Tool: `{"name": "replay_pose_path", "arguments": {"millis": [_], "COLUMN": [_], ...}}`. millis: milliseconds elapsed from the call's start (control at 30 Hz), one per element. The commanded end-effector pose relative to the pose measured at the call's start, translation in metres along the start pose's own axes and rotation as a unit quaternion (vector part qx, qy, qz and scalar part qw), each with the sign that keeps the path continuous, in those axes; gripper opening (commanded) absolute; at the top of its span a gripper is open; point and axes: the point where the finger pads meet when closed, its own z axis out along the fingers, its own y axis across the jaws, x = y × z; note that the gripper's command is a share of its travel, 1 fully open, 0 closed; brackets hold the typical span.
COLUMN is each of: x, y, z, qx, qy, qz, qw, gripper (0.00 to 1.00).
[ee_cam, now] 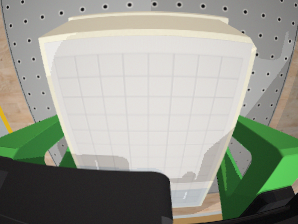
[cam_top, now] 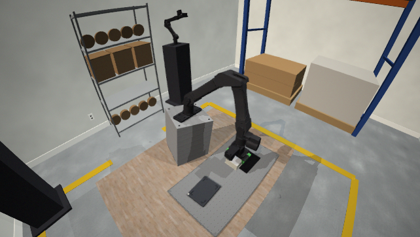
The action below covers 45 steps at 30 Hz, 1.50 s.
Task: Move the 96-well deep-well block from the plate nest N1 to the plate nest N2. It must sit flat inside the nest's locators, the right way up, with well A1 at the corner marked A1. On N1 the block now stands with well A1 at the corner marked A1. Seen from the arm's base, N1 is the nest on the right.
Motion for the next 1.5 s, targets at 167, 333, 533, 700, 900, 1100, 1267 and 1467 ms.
{"name": "replay_pose_path", "arguments": {"millis": [167,333,533,700,900,1100,1267,1467], "x": [0.018,0.034,0.054,0.064,0.084,0.105,0.105,0.104], "y": [0.008,0.011,0.014,0.015,0.018,0.021,0.021,0.021], "z": [-0.006,-0.006,-0.006,-0.006,-0.006,-0.006,-0.006,-0.006], "qx": [-0.006,-0.006,-0.006,-0.006,-0.006,-0.006,-0.006,-0.006], "qy": [-0.002,-0.001,-0.001,-0.001,-0.001,0.000,0.000,0.000], "qz": [0.012,0.012,0.012,0.012,0.012,0.012,0.012,0.012], "qw": [1.000,1.000,1.000,1.000,1.000,1.000,1.000,1.000], "gripper": [0.00,0.00,0.00,0.00,0.00,0.00,0.00,0.00]}}
